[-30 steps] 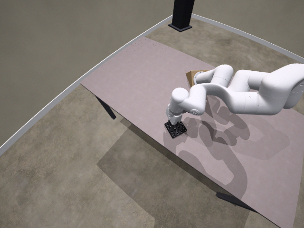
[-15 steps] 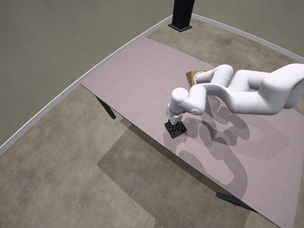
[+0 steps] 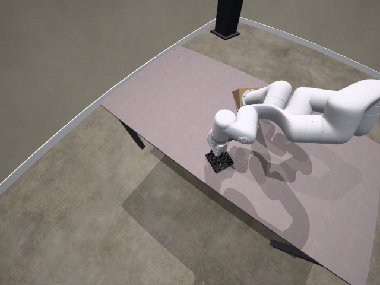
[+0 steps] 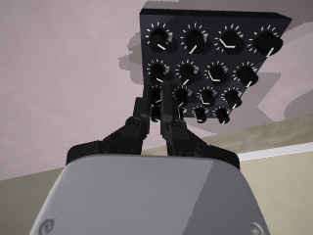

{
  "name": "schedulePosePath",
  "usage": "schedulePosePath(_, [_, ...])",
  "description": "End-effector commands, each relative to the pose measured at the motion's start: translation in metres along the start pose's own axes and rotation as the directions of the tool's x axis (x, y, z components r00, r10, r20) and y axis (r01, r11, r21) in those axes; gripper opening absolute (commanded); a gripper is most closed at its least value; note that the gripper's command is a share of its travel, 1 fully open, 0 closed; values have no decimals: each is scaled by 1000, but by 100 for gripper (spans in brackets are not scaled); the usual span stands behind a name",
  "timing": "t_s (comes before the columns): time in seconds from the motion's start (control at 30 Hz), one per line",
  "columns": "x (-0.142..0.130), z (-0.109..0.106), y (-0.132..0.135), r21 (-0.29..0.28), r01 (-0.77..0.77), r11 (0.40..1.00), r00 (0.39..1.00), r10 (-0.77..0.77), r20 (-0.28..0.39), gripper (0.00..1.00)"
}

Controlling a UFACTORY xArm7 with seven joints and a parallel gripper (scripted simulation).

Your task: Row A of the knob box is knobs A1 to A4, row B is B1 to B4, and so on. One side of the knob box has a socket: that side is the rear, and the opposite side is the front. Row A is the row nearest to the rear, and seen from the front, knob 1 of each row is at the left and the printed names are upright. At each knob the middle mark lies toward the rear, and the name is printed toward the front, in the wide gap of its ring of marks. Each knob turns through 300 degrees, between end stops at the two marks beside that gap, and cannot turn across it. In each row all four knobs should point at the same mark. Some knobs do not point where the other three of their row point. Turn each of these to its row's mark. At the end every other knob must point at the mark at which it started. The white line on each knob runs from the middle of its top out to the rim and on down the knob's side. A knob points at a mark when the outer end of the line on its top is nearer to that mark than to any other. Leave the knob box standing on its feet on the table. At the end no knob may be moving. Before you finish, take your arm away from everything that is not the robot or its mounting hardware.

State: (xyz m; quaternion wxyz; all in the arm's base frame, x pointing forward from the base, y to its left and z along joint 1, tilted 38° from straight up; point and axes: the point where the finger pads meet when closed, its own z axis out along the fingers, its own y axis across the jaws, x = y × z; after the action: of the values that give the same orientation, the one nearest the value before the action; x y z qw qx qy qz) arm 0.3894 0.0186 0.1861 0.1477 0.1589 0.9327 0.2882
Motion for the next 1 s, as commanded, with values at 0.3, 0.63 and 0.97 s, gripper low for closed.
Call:
schedulePosePath(0.3, [-1, -1, 0, 0, 64, 998, 998, -64, 3, 8])
schedulePosePath(0.63, [-1, -1, 0, 0, 195, 981, 981, -195, 3, 8])
schedulePosePath(0.97, [-1, -1, 0, 1, 343, 939, 939, -343, 3, 8])
